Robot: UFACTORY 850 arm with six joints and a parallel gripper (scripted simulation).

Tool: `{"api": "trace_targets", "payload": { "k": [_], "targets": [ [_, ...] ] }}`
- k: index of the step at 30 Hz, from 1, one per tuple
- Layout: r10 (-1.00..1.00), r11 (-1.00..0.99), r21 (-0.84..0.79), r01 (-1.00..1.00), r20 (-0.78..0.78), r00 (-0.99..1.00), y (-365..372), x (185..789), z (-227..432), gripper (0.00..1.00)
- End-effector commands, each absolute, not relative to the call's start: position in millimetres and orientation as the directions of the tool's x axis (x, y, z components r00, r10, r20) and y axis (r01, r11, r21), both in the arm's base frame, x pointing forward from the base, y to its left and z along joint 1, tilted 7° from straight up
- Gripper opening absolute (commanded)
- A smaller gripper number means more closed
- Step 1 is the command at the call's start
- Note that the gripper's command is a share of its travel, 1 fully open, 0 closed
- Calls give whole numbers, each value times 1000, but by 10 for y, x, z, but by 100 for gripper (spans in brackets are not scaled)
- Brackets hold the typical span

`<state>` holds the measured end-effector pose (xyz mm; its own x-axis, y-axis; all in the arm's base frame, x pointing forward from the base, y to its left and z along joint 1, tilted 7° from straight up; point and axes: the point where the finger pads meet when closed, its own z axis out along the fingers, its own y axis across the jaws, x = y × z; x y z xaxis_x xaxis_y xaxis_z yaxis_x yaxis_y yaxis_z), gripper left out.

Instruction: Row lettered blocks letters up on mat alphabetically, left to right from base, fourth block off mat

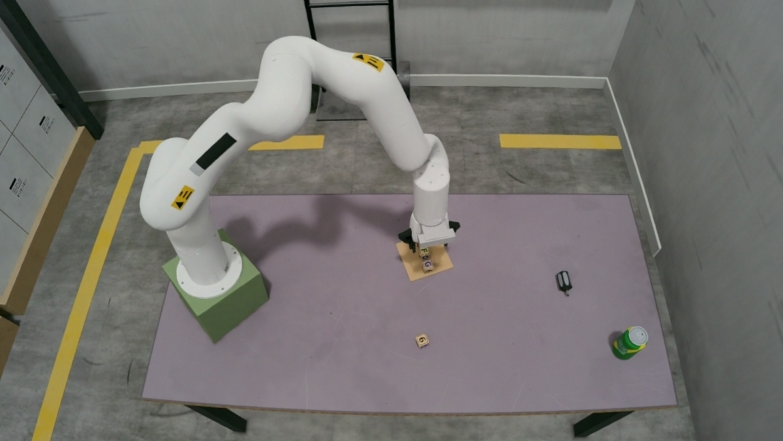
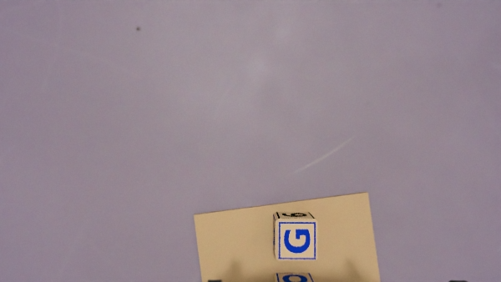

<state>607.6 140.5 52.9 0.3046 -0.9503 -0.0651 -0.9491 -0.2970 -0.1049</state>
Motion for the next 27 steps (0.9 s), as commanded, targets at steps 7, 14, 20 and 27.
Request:
{"api": "trace_targets", "payload": {
  "k": [7,14,20,27],
  "targets": [
    [-950,-297,-107,-949,-65,305,1376,6058,866,100],
    [-950,-297,-107,-949,-65,305,1369,6052,942,100],
    [-950,-297,-107,-949,-65,305,1369,6052,942,100],
    [-950,-297,-107,-949,-65,305,1369,6052,942,100]
  ]
}}
